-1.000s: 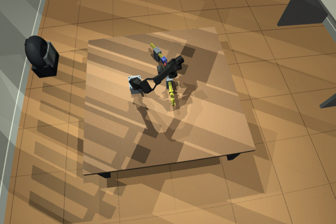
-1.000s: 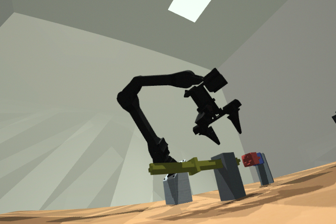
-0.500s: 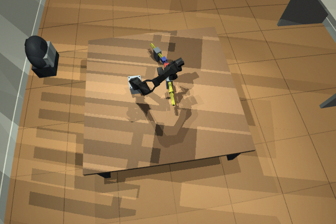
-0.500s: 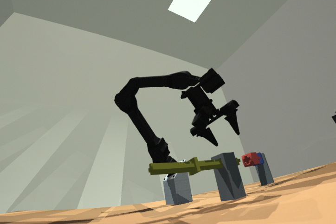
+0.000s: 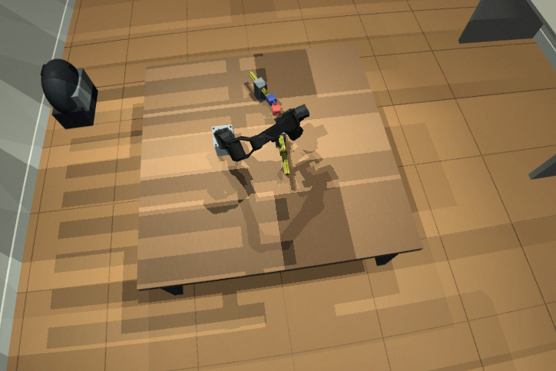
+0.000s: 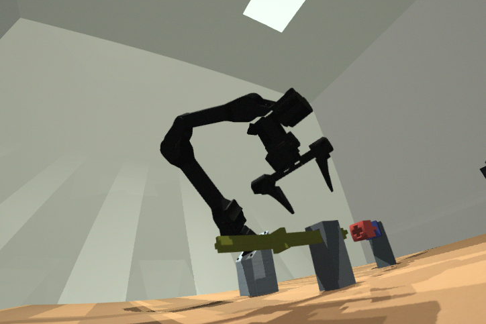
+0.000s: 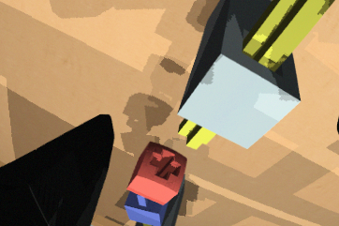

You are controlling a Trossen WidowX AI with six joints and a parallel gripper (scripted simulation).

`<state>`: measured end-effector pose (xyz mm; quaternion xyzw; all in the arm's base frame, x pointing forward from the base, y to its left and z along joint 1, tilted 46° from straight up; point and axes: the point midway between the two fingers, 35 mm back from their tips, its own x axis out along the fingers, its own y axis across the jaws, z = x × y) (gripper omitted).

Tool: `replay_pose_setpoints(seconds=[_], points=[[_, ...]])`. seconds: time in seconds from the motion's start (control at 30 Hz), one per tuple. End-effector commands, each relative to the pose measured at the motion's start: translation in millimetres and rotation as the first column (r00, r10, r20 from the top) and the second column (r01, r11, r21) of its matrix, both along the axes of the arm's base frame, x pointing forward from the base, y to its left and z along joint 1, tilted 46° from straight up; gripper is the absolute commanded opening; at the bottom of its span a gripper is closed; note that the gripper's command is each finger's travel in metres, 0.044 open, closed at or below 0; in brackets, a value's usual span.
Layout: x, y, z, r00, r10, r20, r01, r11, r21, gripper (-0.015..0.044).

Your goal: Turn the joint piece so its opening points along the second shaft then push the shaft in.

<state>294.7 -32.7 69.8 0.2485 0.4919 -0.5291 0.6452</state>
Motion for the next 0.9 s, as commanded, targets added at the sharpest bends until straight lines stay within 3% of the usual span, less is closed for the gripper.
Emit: replay_pose_setpoints(seconds=[0.0, 0.43, 0.87], points=[[-0.5, -12.0, 11.9, 0.995, 0.091, -0.05, -0.092, 0.995, -0.03, 0.044], [-9.2, -53.7, 56.0, 0.866, 0.394, -0.307, -0.434, 0.898, -0.072, 0.044], [-26.4, -92.1, 102.5, 0.579, 0.572, -0.58, -0.69, 0.723, 0.024, 0.044]])
